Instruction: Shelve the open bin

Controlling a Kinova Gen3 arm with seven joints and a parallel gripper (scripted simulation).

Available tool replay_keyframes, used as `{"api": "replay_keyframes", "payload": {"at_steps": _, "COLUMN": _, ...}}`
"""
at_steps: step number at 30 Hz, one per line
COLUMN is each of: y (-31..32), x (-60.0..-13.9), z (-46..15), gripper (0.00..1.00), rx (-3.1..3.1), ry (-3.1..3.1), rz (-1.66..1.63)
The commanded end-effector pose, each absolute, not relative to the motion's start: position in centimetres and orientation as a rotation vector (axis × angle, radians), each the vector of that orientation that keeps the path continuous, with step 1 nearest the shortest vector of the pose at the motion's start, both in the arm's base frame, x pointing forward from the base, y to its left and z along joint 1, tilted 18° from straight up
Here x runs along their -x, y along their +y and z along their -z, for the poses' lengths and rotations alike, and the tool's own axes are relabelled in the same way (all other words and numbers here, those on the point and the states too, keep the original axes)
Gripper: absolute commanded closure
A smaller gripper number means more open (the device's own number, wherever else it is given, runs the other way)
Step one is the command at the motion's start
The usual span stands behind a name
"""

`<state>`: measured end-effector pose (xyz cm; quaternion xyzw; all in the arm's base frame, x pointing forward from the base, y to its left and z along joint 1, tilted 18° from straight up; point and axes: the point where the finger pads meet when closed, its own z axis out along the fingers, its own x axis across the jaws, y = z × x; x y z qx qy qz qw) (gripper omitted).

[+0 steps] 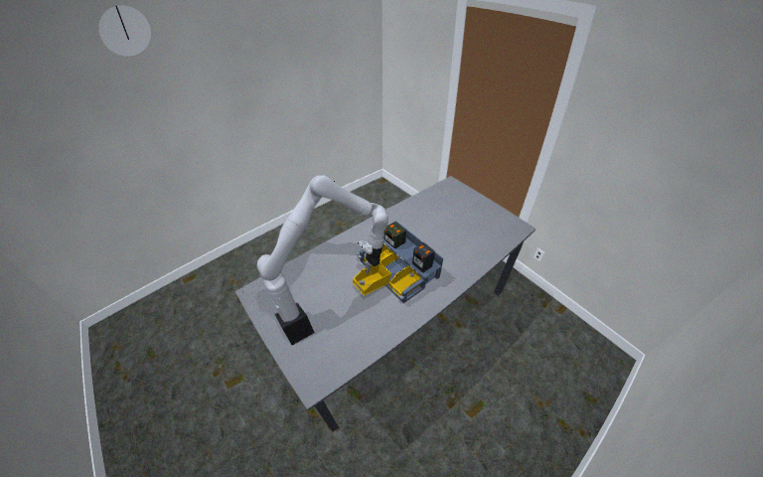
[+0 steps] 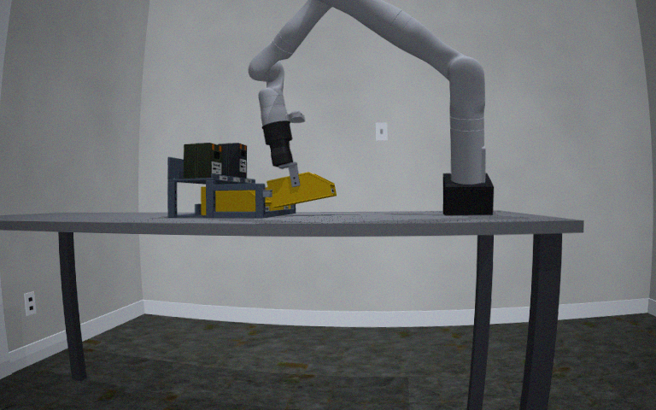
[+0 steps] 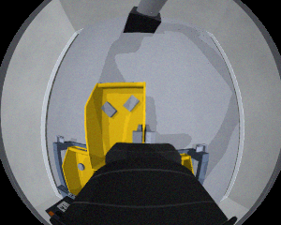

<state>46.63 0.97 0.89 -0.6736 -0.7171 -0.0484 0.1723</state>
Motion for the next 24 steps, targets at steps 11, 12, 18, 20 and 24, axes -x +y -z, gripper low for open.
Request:
{"api": "replay_keyframes", "payload": {"at_steps": 11, "y": 0.9, "x": -48.1, "z": -0.9, "gripper": 1.00, "rx": 1.913, "ry": -2.038, "rz": 0.139}}
{"api": "replay_keyframes", "payload": {"at_steps": 12, "y": 0.9, "x": -48.2, "z": -0.9, "gripper": 1.00, "rx": 1.913, "ry": -2.038, "rz": 0.139}}
{"api": "replay_keyframes", "payload": {"at_steps": 18, "y": 0.9, "x": -48.9, "z": -0.9, "gripper": 1.00, "rx": 1.913, "ry": -2.038, "rz": 0.139}}
{"api": "replay_keyframes", "payload": {"at_steps": 20, "y": 1.0, "x": -49.2, "z": -0.9, "gripper": 1.00, "rx": 1.913, "ry": -2.038, "rz": 0.139}}
{"api": "replay_keyframes", "payload": {"at_steps": 24, "y": 1.0, "x": -49.5, "z": -0.9, "gripper": 1.00, "rx": 1.913, "ry": -2.038, "rz": 0.139}}
